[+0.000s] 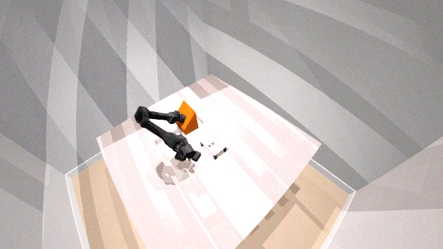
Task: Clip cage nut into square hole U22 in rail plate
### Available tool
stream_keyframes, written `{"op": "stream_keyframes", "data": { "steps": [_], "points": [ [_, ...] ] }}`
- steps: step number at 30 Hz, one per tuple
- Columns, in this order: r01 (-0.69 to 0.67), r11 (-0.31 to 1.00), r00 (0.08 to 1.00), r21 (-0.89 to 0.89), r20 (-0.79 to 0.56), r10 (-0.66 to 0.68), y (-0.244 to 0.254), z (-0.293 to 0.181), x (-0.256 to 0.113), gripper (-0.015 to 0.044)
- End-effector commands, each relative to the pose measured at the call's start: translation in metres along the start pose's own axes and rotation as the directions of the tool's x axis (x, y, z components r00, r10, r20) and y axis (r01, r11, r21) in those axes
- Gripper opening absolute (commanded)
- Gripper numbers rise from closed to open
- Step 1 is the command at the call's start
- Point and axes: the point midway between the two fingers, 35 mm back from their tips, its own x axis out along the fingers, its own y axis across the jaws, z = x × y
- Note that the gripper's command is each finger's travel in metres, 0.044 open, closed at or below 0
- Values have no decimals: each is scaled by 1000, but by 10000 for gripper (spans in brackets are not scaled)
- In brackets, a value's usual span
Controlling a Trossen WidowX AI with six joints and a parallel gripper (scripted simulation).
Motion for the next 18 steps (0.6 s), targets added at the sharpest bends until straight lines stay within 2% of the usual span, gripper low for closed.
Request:
{"op": "stream_keyframes", "data": {
  "steps": [1,8,14,18],
  "points": [
    [-21,1000,1000,8,3,21,5,2,-23,27],
    [2,1000,1000,15,1,-2,3,-2,-60,27],
    [4,1000,1000,15,2,-4,3,-2,-64,27],
    [3,1000,1000,15,0,-4,3,-3,-81,27]
  ]
}}
